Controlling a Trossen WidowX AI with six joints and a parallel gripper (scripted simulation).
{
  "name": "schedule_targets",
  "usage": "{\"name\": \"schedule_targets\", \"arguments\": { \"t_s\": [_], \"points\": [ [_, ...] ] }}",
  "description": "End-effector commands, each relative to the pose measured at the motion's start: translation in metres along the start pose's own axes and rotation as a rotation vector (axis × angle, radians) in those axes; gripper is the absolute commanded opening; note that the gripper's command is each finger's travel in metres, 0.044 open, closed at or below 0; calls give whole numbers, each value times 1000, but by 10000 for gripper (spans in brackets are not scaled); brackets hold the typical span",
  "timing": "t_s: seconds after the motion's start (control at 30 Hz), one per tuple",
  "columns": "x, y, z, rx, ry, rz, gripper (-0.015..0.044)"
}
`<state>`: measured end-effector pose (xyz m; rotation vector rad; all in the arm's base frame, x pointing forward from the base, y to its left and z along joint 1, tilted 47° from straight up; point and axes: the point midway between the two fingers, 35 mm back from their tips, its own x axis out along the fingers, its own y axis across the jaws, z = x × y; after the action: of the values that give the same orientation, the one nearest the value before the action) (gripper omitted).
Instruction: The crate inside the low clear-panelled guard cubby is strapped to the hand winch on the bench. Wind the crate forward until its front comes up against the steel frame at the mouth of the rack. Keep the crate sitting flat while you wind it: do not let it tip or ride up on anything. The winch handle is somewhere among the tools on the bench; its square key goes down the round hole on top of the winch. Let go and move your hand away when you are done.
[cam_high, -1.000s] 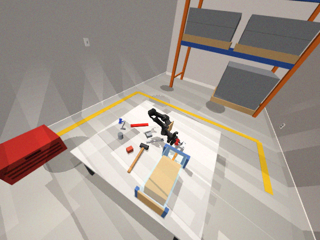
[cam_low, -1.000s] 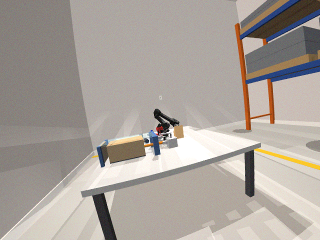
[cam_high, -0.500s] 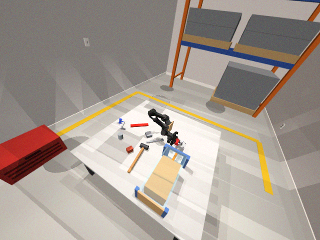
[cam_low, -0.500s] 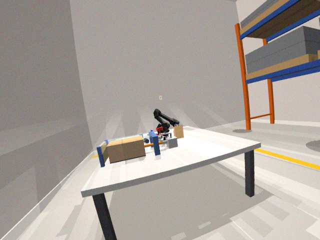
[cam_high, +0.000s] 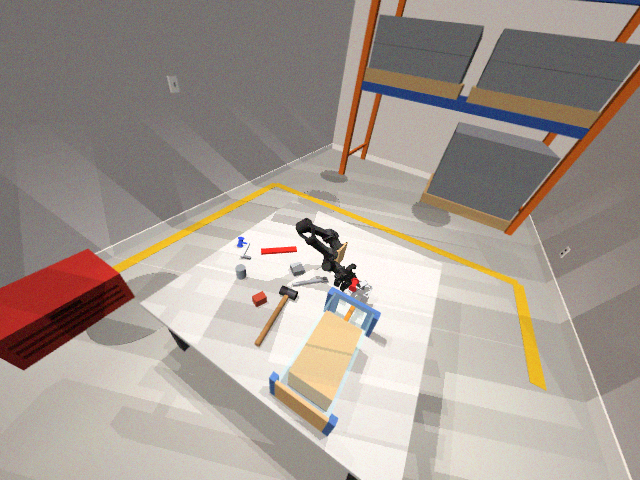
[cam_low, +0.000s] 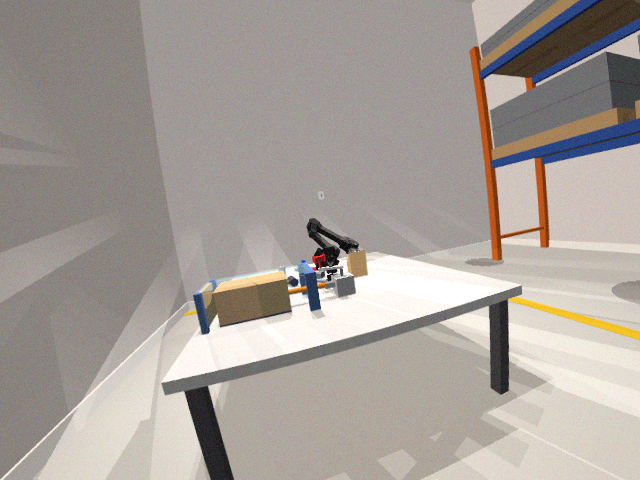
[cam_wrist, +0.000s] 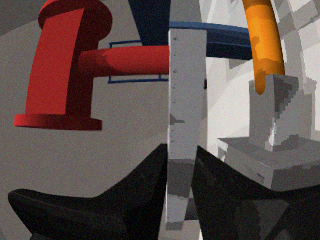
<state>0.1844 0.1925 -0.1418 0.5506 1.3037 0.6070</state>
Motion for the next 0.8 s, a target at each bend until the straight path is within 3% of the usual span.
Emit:
{"name": "schedule_targets", "arguments": {
  "t_s": [0.0, 0.77],
  "points": [
    [0, 0, -1, -5, 2, 6, 0],
    [0, -7, -1, -5, -8, 6, 0]
  ]
}}
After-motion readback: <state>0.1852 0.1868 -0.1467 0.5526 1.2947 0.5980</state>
